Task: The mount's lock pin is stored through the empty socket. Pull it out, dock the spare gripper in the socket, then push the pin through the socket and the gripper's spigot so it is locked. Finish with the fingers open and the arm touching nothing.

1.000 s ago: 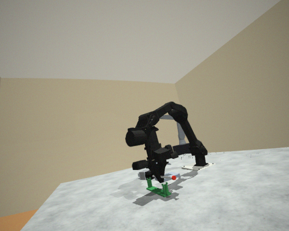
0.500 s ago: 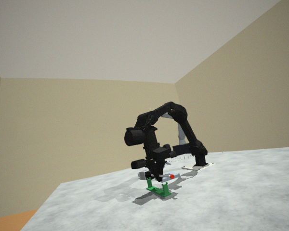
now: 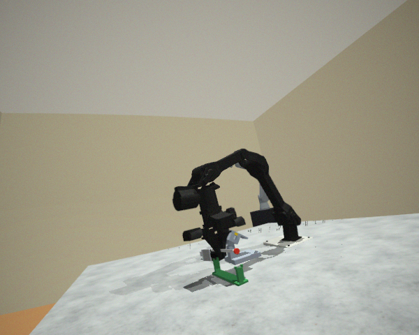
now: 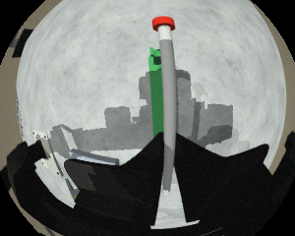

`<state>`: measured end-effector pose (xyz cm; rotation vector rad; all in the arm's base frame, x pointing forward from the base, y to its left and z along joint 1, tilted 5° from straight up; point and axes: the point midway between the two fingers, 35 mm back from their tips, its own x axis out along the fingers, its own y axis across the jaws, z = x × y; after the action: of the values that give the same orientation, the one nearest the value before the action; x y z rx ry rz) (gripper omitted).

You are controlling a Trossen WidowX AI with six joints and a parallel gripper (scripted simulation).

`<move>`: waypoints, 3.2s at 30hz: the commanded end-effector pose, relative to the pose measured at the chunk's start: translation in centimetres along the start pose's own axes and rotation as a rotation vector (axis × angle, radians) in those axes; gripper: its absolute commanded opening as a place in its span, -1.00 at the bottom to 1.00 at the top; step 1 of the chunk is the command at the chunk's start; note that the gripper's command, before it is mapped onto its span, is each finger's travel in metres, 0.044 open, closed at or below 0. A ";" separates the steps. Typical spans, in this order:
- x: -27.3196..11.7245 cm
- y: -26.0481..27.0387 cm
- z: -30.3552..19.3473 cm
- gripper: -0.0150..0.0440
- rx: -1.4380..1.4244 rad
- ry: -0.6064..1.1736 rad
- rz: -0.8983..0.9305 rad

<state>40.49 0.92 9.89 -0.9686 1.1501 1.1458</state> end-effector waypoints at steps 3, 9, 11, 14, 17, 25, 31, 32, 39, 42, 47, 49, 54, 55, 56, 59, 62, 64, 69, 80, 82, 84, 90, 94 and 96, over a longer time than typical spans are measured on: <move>-0.3 0.0 -0.6 -0.49 -0.009 0.000 -0.004; 0.6 0.0 -0.7 -0.49 -0.009 0.000 -0.001; 0.9 0.0 -0.7 -0.49 -0.010 0.000 -0.002; 1.3 0.0 -0.8 -0.49 -0.010 0.000 -0.003; 1.8 0.0 -0.8 -0.49 -0.010 -0.001 -0.005; 3.0 -0.1 -0.9 -0.49 -0.009 -0.002 -0.008; 3.4 -0.1 -0.9 -0.49 -0.009 -0.002 -0.009; 3.4 -0.1 -0.9 -0.49 -0.009 -0.002 -0.009; 3.6 0.0 -1.0 -0.49 -0.009 -0.002 -0.012; 3.6 0.0 -1.0 -0.49 -0.009 -0.002 -0.012; 3.8 0.0 -1.0 -0.49 -0.012 -0.002 -0.014; 3.8 0.0 -1.0 -0.49 -0.012 -0.002 -0.014; 3.3 -0.1 -0.9 -0.49 -0.011 -0.002 -0.019; 3.3 -0.1 -0.9 -0.49 -0.011 -0.002 -0.019; 3.3 -0.1 -0.9 -0.49 -0.011 -0.002 -0.019; 3.3 -0.1 -0.9 -0.31 -0.011 -0.002 -0.019; 3.3 -0.1 -0.9 -0.05 -0.011 -0.002 -0.019; 3.3 -0.1 -0.9 0.13 -0.011 -0.002 -0.019; 3.3 -0.1 -0.9 0.58 -0.011 -0.002 -0.019; 1.0 0.2 -0.8 1.00 -0.005 0.000 -0.003; 0.7 0.3 -0.8 1.00 -0.004 0.000 -0.001; 0.3 0.3 -0.8 1.00 -0.003 0.000 0.001; -0.8 0.4 -0.7 1.00 0.001 0.001 0.008; -1.5 0.5 -0.6 1.00 0.003 0.002 0.012; -1.9 0.5 -0.6 1.00 0.004 0.002 0.013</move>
<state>39.85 0.17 10.78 -0.9590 1.1630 1.1533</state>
